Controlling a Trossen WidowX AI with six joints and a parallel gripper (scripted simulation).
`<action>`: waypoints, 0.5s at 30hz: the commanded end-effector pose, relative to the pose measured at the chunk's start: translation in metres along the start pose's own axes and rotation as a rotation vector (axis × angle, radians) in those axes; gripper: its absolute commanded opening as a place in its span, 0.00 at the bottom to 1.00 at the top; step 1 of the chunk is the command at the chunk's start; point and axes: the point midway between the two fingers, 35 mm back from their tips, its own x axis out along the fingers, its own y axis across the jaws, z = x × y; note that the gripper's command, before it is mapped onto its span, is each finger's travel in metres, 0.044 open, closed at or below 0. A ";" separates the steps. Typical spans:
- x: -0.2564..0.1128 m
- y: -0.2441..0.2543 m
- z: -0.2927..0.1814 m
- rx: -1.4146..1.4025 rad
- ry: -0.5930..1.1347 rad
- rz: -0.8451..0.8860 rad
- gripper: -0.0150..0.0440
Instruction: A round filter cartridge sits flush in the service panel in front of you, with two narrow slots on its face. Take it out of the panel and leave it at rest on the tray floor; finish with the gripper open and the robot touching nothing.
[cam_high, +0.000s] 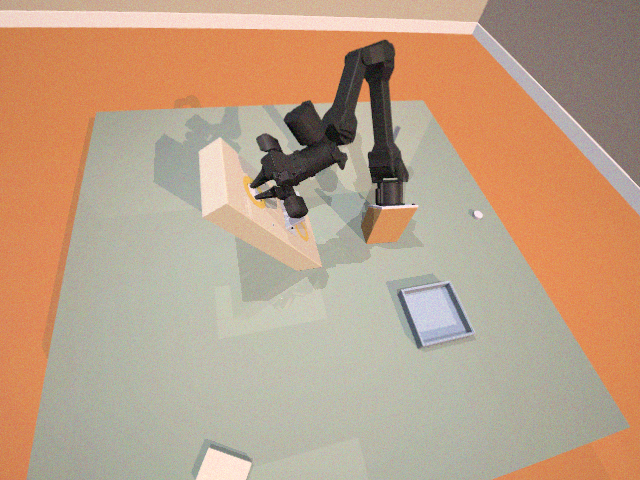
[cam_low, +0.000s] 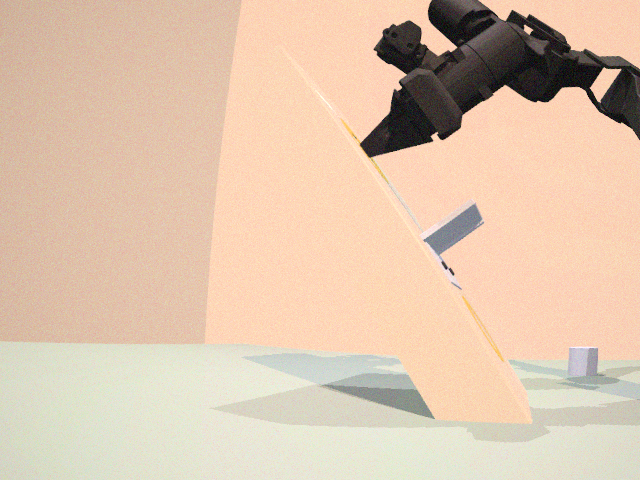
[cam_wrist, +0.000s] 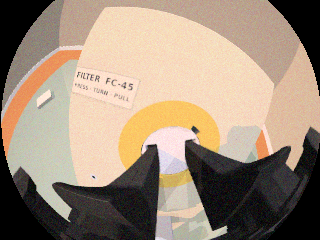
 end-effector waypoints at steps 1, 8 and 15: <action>0.004 -0.001 0.000 -0.156 -0.001 0.007 0.25; 0.004 -0.001 0.000 -0.400 -0.002 0.007 0.25; 0.004 -0.001 0.000 -0.645 -0.003 0.006 0.25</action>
